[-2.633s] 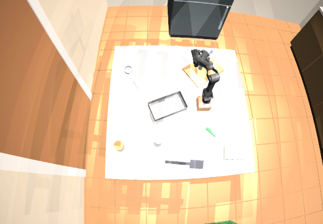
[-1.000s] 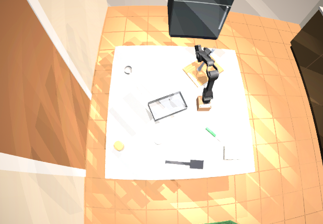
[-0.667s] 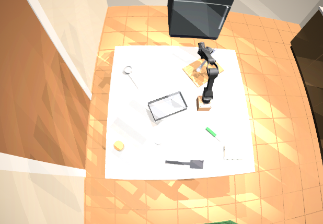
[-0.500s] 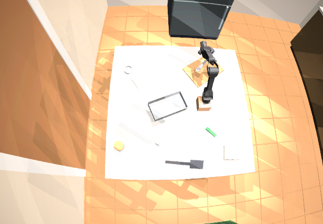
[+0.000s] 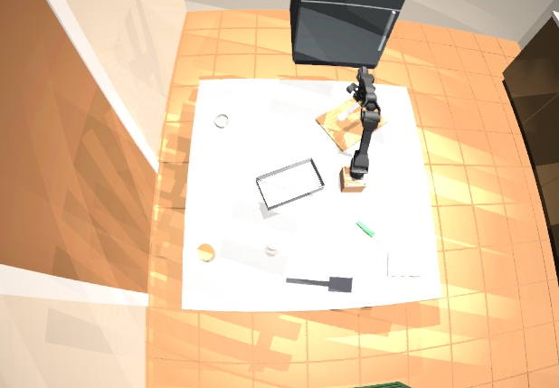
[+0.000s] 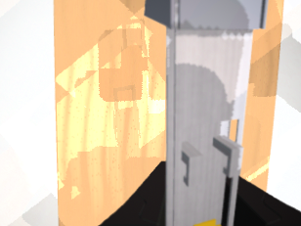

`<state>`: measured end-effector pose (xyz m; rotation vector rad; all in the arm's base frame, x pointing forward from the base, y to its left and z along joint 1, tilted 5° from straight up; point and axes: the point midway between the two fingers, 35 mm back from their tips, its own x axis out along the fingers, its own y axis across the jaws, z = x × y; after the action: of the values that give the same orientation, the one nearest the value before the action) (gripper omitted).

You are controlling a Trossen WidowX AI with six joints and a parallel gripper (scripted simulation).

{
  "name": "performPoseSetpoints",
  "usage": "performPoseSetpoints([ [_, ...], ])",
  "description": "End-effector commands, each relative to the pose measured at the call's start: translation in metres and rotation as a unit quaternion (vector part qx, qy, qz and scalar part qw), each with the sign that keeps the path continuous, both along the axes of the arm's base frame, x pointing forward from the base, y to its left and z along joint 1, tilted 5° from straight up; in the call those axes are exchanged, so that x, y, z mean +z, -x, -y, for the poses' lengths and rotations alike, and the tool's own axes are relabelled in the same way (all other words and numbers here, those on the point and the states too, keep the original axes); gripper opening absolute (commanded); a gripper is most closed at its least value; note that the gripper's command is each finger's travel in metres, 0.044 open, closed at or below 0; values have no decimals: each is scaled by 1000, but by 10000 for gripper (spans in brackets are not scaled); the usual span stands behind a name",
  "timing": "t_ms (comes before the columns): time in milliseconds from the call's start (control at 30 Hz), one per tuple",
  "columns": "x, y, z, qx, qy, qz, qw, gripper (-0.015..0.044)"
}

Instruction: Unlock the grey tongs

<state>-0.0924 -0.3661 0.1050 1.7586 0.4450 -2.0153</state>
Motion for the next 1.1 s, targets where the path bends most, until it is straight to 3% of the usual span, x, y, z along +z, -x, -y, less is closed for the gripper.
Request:
performPoseSetpoints([
  [0, 4, 0, -2, -10, -16, 60, 998, -150],
  [133, 6, 0, -3, -17, -23, 91, 995, -150],
  [1067, -20, -1, 2, -17, -23, 91, 995, -150],
])
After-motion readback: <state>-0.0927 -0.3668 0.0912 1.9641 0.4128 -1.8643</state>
